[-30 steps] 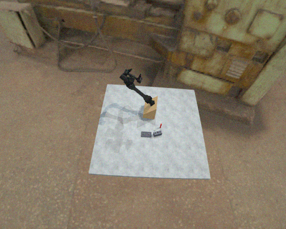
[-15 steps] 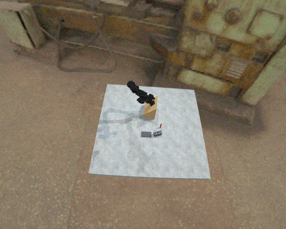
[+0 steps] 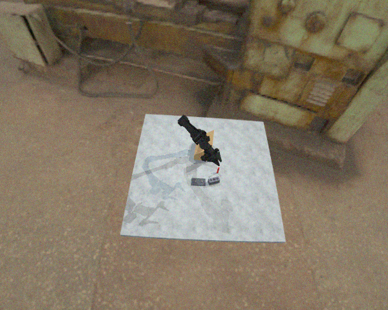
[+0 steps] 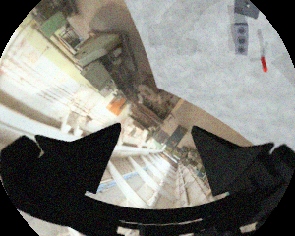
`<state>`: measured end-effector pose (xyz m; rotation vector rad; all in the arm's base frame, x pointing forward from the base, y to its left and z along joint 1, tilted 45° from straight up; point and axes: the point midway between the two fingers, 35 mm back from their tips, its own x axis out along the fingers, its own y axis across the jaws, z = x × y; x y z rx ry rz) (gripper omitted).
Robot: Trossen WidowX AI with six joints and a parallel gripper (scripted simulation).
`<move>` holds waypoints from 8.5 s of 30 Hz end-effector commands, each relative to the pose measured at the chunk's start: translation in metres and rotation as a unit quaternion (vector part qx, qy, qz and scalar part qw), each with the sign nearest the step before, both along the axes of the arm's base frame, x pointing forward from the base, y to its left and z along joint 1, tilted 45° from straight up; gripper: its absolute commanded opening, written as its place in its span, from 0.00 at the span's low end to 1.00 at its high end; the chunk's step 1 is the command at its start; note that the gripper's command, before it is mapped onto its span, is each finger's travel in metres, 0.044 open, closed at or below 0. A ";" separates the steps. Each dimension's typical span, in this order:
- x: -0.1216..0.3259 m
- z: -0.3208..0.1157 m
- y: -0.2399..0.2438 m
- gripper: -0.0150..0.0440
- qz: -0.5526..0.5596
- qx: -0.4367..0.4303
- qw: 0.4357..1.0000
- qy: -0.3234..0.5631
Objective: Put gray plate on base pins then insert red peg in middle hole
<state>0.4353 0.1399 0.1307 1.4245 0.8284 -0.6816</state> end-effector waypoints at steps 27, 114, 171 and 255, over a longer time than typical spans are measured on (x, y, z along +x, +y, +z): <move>-0.098 -0.238 -0.176 1.00 -0.059 -0.395 0.839 0.369; -0.099 -0.254 -0.199 0.25 -0.059 -0.393 0.841 0.367; -0.094 -0.174 -0.227 0.25 -0.141 -0.371 0.853 0.339; -0.112 -0.185 -0.317 0.34 -0.214 -0.362 0.851 0.315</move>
